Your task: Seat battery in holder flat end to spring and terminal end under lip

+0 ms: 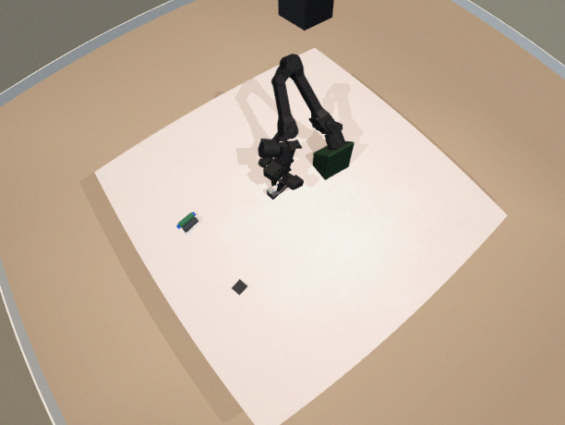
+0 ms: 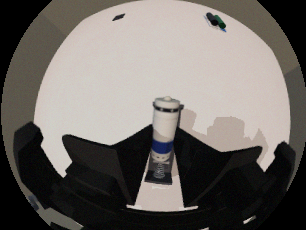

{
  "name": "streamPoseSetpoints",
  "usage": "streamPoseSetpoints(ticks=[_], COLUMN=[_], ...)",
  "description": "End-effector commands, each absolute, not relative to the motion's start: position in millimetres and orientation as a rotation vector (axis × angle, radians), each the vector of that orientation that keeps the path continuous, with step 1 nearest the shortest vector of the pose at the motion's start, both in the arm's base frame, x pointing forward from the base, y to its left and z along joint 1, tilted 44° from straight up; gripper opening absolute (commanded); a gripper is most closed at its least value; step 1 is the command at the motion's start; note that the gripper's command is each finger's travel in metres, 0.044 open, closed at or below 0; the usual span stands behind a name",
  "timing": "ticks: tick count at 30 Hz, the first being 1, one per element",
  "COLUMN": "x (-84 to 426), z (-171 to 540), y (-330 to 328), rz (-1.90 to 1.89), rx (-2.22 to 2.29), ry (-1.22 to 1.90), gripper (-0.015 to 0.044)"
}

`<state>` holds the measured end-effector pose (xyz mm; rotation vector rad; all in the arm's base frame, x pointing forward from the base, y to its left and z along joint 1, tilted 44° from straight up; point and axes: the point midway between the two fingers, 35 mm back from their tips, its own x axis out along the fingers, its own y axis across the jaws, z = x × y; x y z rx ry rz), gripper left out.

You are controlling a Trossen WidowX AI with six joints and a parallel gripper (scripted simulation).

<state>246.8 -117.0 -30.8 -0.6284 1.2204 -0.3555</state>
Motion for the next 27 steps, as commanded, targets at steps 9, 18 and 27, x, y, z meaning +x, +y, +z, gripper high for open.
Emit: streamPoseSetpoints(ticks=[9,18,27], x=[239.2,232.4,224.6], z=[-31.1,-32.0,-31.6], y=[-120.9,-122.0,-122.0], rz=[-0.318,-0.32,-0.322], rx=[-0.646,-0.647,-0.649], ry=[1.16,1.16,1.159], gripper=[0.0077,0.0077,0.0077])
